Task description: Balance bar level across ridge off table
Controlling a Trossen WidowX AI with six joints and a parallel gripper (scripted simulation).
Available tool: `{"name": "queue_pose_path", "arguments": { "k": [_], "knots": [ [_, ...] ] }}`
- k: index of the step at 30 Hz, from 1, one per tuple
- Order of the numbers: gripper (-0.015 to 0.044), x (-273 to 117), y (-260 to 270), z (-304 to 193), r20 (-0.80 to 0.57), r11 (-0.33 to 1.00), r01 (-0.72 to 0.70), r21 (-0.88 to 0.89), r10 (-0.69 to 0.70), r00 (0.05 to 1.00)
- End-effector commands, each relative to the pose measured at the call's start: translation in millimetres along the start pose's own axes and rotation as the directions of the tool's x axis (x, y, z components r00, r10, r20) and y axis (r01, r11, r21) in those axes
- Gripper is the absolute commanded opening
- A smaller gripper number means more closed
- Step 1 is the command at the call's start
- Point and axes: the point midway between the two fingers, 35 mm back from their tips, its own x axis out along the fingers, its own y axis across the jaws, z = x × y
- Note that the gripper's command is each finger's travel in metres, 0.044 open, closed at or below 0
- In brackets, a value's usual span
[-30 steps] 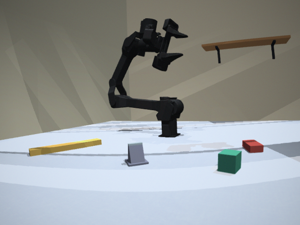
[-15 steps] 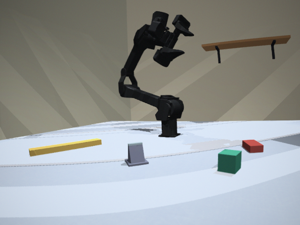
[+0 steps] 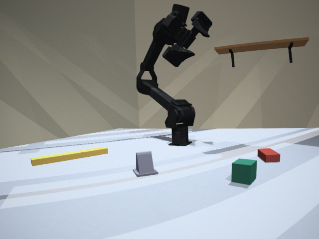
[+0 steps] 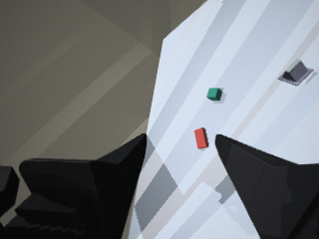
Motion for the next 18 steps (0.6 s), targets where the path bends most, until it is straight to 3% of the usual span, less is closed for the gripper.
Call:
{"name": "queue_pose_path", "arguments": {
  "k": [1,18],
  "knots": [
    [0.0315,7,0,6,0.018,0.999,0.047,-0.012,-0.046,0.999],
    [0.0315,39,-16,38,0.083,0.96,0.278,-0.043,-0.274,0.958]
  ]
}}
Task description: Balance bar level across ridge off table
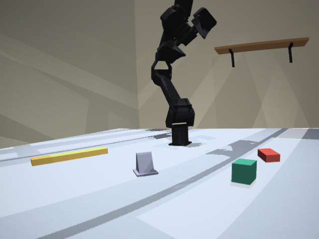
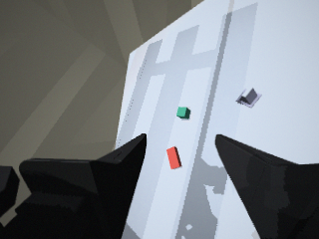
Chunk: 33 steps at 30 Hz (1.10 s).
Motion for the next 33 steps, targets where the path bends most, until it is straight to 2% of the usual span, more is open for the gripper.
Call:
{"name": "queue_pose_path", "arguments": {
  "k": [1,17,33],
  "knots": [
    [0.0315,8,-1,7,0.001,0.999,0.042,-0.011,-0.042,0.999],
    [0.0315,43,-27,43,0.012,0.966,0.255,-0.045,-0.255,0.967],
    [0.0315,70,-71,76,-0.046,0.899,0.429,-0.087,-0.433,0.9]
  ]
}}
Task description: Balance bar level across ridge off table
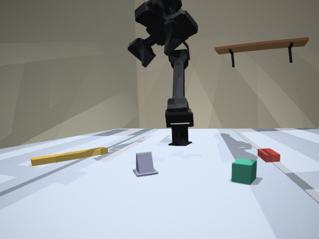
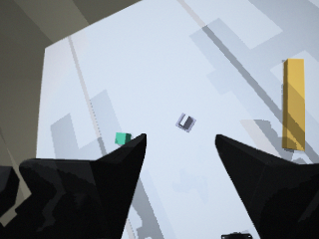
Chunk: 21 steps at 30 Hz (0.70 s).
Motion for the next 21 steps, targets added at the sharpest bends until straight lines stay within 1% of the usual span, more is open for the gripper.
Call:
{"name": "queue_pose_path", "arguments": {
  "k": [1,14,21],
  "knots": [
    [0.0315,8,-7,6,-0.023,1.0,0.028,-0.012,-0.028,0.999],
    [0.0315,38,-52,26,-0.1,0.987,0.163,-0.001,-0.163,0.982],
    [0.0315,54,-76,33,-0.161,0.979,0.203,0.016,-0.198,0.967]
  ]
}}
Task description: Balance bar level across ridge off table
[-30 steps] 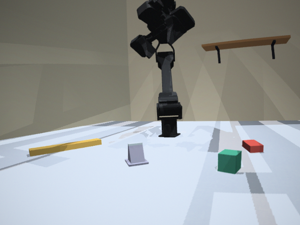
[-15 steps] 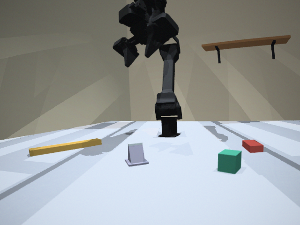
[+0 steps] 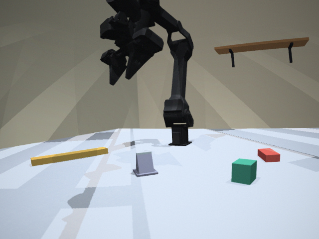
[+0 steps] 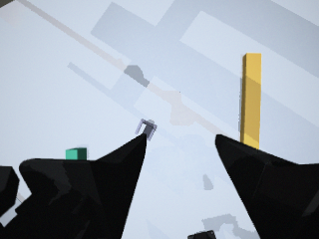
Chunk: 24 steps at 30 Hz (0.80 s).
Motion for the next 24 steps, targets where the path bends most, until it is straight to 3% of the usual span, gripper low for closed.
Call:
{"name": "queue_pose_path", "arguments": {
  "k": [1,24],
  "knots": [
    [0.0315,10,-10,5,-0.034,1.0,0.013,0.008,-0.012,0.999],
    [0.0315,77,-109,23,-0.263,0.995,0.102,0.011,-0.095,0.96]
  ]
}}
